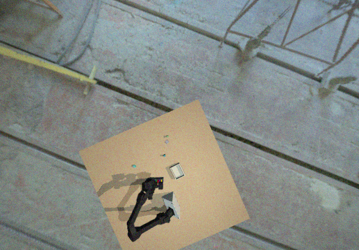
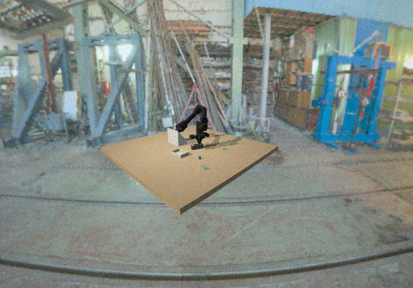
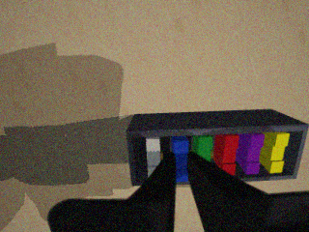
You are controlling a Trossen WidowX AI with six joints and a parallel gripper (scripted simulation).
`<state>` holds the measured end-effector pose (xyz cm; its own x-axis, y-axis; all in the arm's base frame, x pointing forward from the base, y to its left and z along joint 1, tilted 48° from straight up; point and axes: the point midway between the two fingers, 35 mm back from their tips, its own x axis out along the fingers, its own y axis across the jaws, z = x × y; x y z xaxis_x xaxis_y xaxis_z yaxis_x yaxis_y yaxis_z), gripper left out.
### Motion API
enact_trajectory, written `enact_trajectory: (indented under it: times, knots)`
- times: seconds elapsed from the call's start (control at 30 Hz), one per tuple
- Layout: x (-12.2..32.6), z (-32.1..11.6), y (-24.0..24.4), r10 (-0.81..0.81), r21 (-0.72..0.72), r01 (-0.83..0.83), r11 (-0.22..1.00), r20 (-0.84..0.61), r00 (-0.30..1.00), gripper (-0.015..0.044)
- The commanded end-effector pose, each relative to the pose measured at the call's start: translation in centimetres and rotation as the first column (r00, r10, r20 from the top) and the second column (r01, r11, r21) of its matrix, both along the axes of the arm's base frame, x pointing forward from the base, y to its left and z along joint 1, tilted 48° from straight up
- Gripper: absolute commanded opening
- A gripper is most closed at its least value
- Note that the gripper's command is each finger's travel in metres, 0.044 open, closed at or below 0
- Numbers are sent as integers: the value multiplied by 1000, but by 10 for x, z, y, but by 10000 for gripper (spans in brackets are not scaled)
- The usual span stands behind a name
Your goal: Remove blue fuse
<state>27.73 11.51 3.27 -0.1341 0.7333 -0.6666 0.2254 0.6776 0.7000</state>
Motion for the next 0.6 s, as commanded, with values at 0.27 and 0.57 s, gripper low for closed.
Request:
enact_trajectory:
  times: [0.27, 0.57]
  knots:
    - [1, 4, -5, 2, -2, -2, 1000, 3, 1000, 0]
    - [2, 7, -8, 2, -2, -2, 1000, 2, 1000, 0]
